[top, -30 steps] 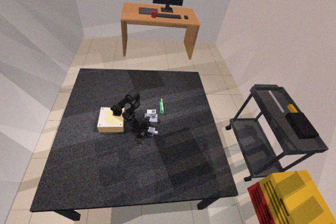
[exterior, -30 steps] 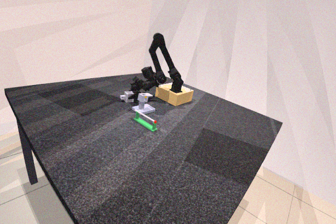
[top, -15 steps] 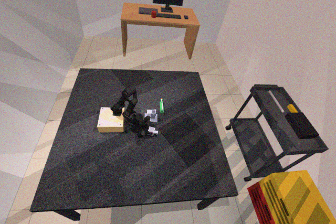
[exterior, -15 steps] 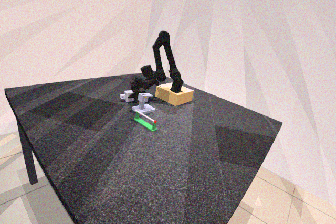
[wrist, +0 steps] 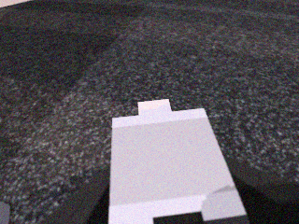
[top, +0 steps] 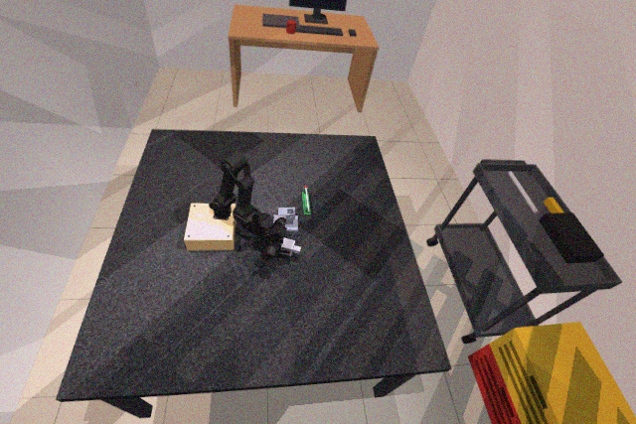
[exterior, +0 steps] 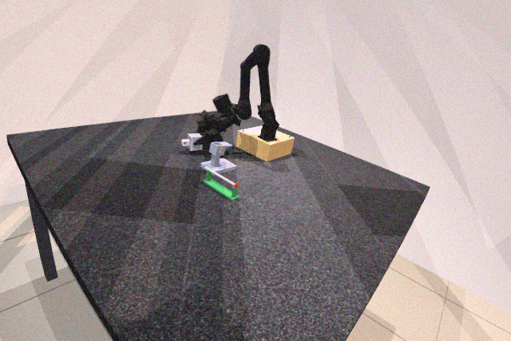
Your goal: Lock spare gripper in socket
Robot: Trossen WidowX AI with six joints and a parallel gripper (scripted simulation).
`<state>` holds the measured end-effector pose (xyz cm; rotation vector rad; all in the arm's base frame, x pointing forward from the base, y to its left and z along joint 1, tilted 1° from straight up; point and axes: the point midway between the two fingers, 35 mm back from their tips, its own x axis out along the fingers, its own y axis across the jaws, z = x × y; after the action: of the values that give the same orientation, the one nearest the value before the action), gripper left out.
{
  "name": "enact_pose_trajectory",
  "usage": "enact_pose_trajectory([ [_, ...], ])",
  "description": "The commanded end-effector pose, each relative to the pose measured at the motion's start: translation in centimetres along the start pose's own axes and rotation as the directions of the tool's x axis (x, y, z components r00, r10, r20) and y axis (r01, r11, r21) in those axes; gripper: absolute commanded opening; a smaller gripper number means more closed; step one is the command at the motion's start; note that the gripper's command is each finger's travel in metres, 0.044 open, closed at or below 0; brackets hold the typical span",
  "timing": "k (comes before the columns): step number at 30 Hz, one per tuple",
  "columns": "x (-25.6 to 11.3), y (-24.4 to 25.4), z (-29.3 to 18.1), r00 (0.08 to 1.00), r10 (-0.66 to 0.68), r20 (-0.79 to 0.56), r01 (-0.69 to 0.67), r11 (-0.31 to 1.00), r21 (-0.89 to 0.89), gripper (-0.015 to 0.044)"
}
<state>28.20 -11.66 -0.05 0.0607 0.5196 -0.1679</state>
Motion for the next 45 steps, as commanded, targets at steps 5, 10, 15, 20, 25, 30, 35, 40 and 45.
enact_pose_trajectory([
  [5,-0.2,-0.3,2.0,0.999,-0.003,0.032,0.003,1.000,-0.014,0.0000],
  [10,-0.5,-0.3,2.7,0.999,-0.003,0.032,0.003,1.000,-0.014,0.0000],
  [15,-0.9,-0.3,3.4,0.999,-0.003,0.032,0.003,1.000,-0.014,0.0000],
  [20,-1.3,-0.3,4.0,0.999,-0.003,0.032,0.003,1.000,-0.014,0.0000],
  [25,-1.8,-0.3,4.7,0.999,-0.003,0.033,0.004,1.000,-0.014,0.0000],
  [30,-2.3,-0.2,5.3,0.999,-0.003,0.033,0.004,1.000,-0.014,0.0000],
  [35,-2.8,-0.1,5.9,0.999,-0.003,0.033,0.004,1.000,-0.014,0.0000],
  [40,-3.5,0.0,6.4,0.999,-0.003,0.033,0.004,1.000,-0.014,0.0000],
  [45,-4.1,0.1,7.0,0.999,-0.003,0.033,0.004,1.000,-0.014,0.0000],
])
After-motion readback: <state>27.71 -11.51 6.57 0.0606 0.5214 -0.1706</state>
